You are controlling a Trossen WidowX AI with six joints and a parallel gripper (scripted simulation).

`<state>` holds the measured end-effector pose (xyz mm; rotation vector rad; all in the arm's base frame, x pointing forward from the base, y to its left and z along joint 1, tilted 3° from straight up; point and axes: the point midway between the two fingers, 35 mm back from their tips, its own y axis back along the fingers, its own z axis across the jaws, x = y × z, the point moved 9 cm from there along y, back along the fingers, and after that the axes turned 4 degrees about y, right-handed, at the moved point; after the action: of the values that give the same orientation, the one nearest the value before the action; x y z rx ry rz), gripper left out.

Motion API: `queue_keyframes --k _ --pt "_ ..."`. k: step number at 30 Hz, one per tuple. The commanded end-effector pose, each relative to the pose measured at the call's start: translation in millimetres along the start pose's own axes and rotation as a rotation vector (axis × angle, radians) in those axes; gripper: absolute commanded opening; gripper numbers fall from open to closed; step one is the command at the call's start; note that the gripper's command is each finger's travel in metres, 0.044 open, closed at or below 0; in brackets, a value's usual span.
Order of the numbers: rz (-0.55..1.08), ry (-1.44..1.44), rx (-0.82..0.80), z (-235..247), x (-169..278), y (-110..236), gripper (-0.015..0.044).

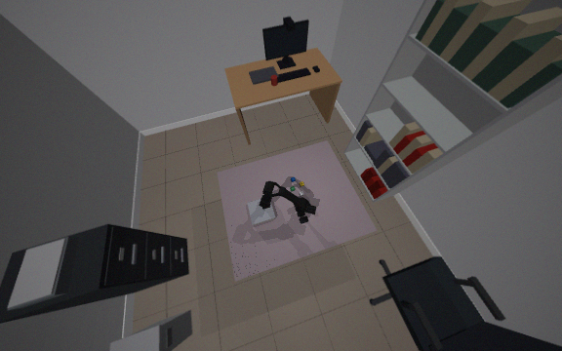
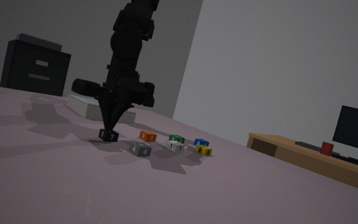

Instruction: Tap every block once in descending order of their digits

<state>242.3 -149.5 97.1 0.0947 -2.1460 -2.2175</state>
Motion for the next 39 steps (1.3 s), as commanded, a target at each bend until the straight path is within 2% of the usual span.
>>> queue_keyframes --k 1,4,8,13,19,27,31,39 --pt "0.007 0.003 -0.003 0.5 0.9 -4.7 0.0020" --pt "0.007 0.003 -0.003 0.5 0.9 -4.7 0.0020" --pt "0.007 0.003 -0.003 0.3 0.5 25.4 0.0020" --pt "0.007 0.003 -0.003 0.0 0.2 28.0 0.0020" --pt "0.007 0.003 -0.003 -0.3 -0.5 103.7 0.0020" --pt "0.006 0.005 -0.002 3.4 -3.0 106.6 0.0020" --pt "0.002 0.020 0.001 32.8 -24.0 107.4 0.0020" --pt "-0.005 0.021 -0.004 129.0 -68.8 109.3 0.0020"
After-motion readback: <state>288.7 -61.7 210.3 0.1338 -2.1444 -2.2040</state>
